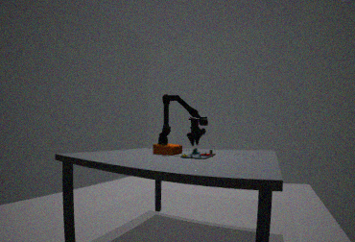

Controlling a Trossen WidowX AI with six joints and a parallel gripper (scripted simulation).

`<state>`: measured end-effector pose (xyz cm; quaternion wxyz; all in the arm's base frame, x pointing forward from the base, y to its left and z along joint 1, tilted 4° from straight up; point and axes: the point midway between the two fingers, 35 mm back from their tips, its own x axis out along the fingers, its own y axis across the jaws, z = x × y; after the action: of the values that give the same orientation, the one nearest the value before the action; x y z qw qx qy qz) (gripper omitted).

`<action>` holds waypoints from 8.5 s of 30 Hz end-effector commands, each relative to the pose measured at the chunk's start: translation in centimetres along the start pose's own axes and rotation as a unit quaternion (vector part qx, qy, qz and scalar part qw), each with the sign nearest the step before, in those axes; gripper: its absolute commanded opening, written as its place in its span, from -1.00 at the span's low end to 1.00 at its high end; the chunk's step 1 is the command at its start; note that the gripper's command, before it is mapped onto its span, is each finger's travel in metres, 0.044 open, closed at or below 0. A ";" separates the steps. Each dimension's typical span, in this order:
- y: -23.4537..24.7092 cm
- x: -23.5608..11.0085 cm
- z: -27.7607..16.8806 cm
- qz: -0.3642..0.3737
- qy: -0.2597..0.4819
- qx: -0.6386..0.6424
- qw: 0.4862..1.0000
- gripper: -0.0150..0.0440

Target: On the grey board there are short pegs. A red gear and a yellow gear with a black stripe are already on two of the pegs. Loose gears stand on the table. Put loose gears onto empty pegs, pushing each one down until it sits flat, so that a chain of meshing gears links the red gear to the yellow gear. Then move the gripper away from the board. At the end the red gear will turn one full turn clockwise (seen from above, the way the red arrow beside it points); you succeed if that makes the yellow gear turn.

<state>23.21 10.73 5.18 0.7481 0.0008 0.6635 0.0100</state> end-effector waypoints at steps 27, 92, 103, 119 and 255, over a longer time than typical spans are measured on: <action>-0.5 4.1 -0.4 -0.011 0.015 0.002 1.000 1.00; 0.0 -3.7 0.3 -0.011 0.015 0.002 1.000 -0.49; -0.1 -6.8 -0.1 -0.011 0.015 0.002 1.000 -0.49; -0.5 -10.1 -0.5 -0.011 0.015 0.002 1.000 -0.49; -16.2 1.6 12.8 -0.018 0.010 0.003 1.000 -0.49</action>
<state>36.50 -5.41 5.77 0.7449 -0.0367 0.6660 0.0154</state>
